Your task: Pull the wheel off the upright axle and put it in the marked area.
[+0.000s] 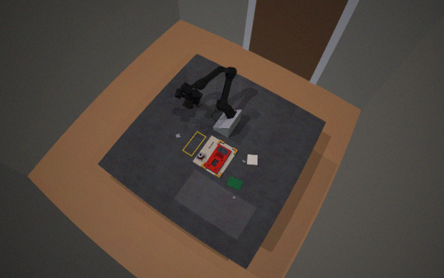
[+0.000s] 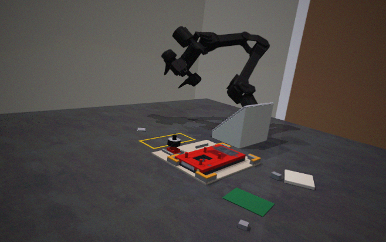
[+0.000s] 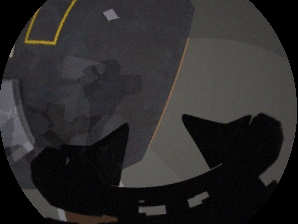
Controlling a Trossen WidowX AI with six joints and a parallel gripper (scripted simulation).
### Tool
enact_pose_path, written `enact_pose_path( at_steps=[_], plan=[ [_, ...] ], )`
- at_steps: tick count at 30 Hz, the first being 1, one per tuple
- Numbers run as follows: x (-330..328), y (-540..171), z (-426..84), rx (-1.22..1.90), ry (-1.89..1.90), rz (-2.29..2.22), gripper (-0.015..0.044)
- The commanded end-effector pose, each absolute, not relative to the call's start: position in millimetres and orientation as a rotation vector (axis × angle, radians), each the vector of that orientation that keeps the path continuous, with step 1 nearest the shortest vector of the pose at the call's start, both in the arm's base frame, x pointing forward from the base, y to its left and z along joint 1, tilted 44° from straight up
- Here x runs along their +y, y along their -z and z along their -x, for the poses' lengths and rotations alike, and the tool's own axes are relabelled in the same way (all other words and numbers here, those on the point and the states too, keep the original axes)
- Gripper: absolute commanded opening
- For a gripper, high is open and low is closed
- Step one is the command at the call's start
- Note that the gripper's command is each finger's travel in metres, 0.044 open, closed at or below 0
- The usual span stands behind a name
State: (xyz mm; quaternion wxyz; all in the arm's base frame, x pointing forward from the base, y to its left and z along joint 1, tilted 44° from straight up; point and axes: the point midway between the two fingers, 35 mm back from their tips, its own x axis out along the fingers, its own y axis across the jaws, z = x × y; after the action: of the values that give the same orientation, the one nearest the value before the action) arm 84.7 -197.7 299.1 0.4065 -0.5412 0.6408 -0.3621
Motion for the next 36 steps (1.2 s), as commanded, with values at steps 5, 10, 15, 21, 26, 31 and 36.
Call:
enact_pose_path(
  at_steps=[5, 10, 15, 21, 26, 31, 36],
  plan=[
    [-205.6, -290.6, -126.5, 1.42, 0.93, 1.21, 0.03],
    [-203.3, -275.1, -178.5, 1.222, 0.961, 0.941, 0.03],
    [-192.3, -251.2, -230.4, 1.073, 0.994, 0.634, 0.03],
    [-177.7, -227.3, -267.8, 0.987, 1.033, 0.385, 0.03],
    [-163.4, -206.4, -293.5, 0.934, 1.075, 0.197, 0.03],
    [-146.6, -183.1, -316.3, 0.886, 1.132, 0.011, 0.03],
    [-127.9, -157.2, -335.5, 0.838, 1.206, -0.165, 0.03]
  ],
)
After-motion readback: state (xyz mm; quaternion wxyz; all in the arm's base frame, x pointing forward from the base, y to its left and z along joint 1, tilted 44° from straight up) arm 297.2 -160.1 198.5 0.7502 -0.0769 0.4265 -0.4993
